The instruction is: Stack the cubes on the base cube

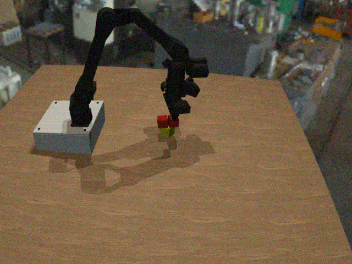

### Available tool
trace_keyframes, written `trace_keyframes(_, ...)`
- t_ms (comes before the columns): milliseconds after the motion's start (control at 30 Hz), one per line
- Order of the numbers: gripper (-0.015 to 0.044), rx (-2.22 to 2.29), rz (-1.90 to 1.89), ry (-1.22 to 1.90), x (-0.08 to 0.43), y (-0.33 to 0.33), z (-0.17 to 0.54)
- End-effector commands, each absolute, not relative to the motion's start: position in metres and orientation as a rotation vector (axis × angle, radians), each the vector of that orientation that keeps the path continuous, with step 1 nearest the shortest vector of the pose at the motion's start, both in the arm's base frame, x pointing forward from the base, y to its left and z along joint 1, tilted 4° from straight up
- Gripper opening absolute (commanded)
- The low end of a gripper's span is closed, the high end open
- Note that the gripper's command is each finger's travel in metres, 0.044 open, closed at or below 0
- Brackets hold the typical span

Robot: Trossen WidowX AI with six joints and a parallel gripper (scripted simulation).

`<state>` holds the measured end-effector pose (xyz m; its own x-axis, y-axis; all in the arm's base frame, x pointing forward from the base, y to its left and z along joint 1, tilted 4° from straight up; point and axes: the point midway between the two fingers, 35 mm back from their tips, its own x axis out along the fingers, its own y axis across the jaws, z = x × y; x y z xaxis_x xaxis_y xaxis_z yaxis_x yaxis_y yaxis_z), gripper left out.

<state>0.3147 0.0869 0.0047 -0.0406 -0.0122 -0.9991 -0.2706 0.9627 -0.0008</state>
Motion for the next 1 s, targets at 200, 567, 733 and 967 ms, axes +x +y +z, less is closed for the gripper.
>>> trace_keyframes(200, 0.0205, -0.221, 0.211, 1.600, 0.316, 0.087, 0.022)
trace_keyframes(567, 0.0205, -0.221, 0.211, 1.600, 0.317, 0.087, 0.040)
trace_keyframes(733, 0.0205, -0.221, 0.211, 1.600, 0.317, 0.088, 0.048)
trace_keyframes(967, 0.0205, -0.221, 0.211, 1.600, 0.318, 0.088, 0.059)
